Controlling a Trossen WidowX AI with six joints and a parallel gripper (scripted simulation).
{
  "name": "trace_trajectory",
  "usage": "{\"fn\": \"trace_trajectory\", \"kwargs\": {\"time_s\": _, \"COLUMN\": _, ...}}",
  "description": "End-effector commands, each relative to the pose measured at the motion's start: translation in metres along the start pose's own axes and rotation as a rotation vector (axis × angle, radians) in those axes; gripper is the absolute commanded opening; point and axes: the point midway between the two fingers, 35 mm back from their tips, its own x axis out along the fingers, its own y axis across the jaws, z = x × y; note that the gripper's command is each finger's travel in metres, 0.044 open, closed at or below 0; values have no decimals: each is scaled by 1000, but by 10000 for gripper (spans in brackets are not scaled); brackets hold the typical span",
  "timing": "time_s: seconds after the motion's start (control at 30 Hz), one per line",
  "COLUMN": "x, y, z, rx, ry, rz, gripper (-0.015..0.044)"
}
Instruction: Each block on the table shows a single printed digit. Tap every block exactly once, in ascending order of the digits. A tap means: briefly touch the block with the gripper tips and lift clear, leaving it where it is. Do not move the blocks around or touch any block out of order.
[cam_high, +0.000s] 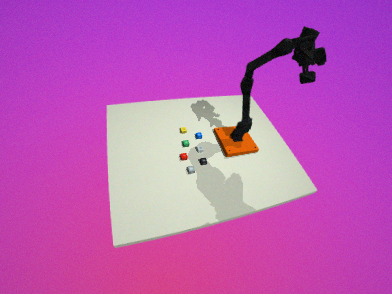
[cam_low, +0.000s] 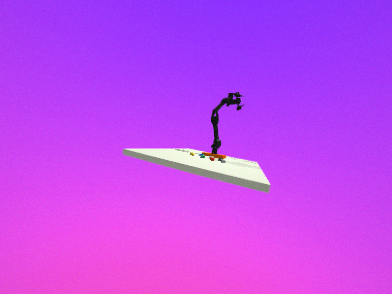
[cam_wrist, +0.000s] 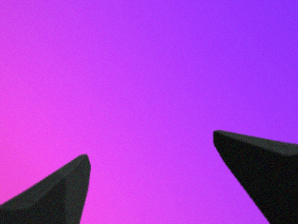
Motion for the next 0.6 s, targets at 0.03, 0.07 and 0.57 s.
{"fn": "trace_trajectory", "kwargs": {"time_s": 0.03, "x": 4, "y": 3, "z": -1, "rx": -8, "ry": 16, "rz": -5, "gripper": 400}}
{"fn": "trace_trajectory", "kwargs": {"time_s": 0.07, "x": 10, "y": 7, "z": -3, "rx": -18, "ry": 38, "rz": -9, "gripper": 400}}
{"fn": "trace_trajectory", "kwargs": {"time_s": 0.57, "x": 120, "y": 64, "z": -122, "rx": -80, "ry": 533, "rz": 31, "gripper": 400}}
